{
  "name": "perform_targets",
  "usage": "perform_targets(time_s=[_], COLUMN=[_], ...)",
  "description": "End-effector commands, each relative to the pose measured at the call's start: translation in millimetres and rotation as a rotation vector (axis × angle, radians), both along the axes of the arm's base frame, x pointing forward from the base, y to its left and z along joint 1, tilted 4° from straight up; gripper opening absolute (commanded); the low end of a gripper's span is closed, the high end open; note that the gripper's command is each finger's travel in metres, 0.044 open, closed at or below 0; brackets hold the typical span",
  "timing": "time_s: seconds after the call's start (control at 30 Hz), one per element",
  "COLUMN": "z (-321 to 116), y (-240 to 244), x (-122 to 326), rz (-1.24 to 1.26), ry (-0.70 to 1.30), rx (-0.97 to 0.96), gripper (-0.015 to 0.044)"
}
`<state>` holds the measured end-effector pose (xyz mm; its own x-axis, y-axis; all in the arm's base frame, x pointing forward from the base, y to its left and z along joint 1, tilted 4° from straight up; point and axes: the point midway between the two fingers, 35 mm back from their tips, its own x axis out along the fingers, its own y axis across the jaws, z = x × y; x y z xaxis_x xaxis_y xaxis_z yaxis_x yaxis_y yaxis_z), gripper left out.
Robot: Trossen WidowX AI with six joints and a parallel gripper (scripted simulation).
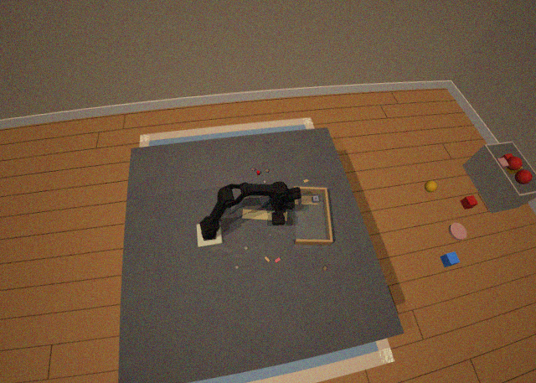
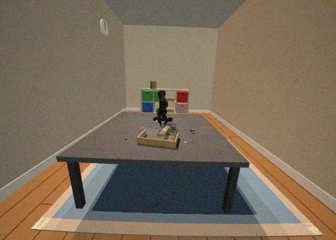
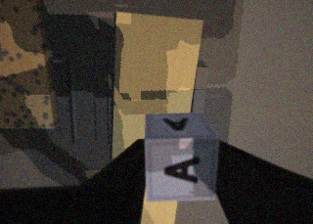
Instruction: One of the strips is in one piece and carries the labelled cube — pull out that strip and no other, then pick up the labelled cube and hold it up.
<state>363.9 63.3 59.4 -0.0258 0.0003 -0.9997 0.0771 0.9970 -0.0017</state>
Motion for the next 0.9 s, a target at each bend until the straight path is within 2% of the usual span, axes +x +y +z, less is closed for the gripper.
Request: perform_targets(time_s=[0.0,0.6,0.87], z=[3.4,4.7,39.2], y=[-1.6,-10.8,-10.6], x=[-7.2,-60.1,-58.9], rz=[0.002,0.002,0.002], ry=[0.001,0.006,0.006], rx=[-0.005,-0.005,-0.005], gripper=[0.0,0.0,0.0])
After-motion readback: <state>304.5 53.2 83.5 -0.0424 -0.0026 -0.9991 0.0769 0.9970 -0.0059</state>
